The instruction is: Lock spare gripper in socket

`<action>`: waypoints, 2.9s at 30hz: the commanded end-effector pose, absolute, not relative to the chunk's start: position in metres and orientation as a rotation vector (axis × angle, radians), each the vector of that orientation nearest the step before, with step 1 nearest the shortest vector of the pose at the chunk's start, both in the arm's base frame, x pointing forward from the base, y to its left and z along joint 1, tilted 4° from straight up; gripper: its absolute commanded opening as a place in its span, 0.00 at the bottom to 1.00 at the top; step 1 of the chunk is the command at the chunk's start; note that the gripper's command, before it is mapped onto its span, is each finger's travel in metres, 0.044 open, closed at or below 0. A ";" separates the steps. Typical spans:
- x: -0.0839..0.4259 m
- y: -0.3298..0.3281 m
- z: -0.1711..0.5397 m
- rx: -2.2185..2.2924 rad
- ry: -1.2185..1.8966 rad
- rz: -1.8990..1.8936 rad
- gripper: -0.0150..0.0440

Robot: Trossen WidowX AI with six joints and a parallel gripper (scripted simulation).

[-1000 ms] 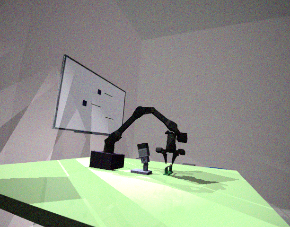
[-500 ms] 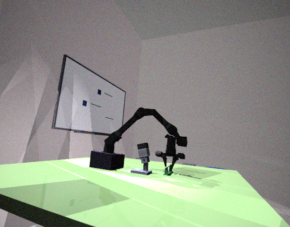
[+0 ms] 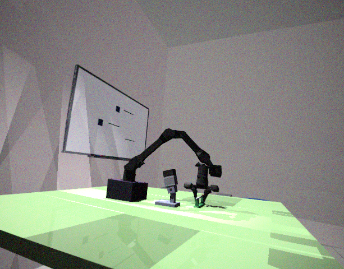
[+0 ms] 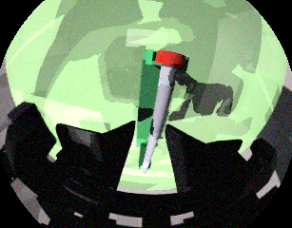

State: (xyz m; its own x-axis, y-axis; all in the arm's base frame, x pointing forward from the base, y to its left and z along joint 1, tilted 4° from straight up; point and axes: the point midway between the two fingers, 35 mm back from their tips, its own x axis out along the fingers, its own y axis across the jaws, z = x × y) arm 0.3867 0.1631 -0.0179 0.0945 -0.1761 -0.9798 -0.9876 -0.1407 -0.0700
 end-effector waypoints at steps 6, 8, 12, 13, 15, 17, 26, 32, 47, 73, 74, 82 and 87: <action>0.387 0.163 -0.020 -1.484 1.218 1.147 0.29; 0.387 0.163 -0.020 -1.484 1.218 1.147 0.25; 0.387 0.163 -0.020 -1.484 1.218 1.147 0.25; 0.387 0.163 -0.020 -1.484 1.218 1.147 0.25; 0.387 0.163 -0.020 -1.484 1.218 1.147 0.25; 0.387 0.163 -0.019 -1.484 1.218 1.147 0.25; 0.386 0.161 0.012 -1.484 1.218 1.146 0.25; 0.384 0.158 0.039 -1.484 1.218 1.146 0.25; 0.383 0.158 0.043 -1.478 1.220 1.150 0.25; 0.317 0.162 0.055 -1.461 1.224 1.152 0.25; 0.314 0.161 0.055 -1.458 1.225 1.151 0.25; 0.290 0.159 0.056 -1.452 1.227 1.152 0.25; 0.275 0.157 0.057 -1.461 1.226 1.155 0.25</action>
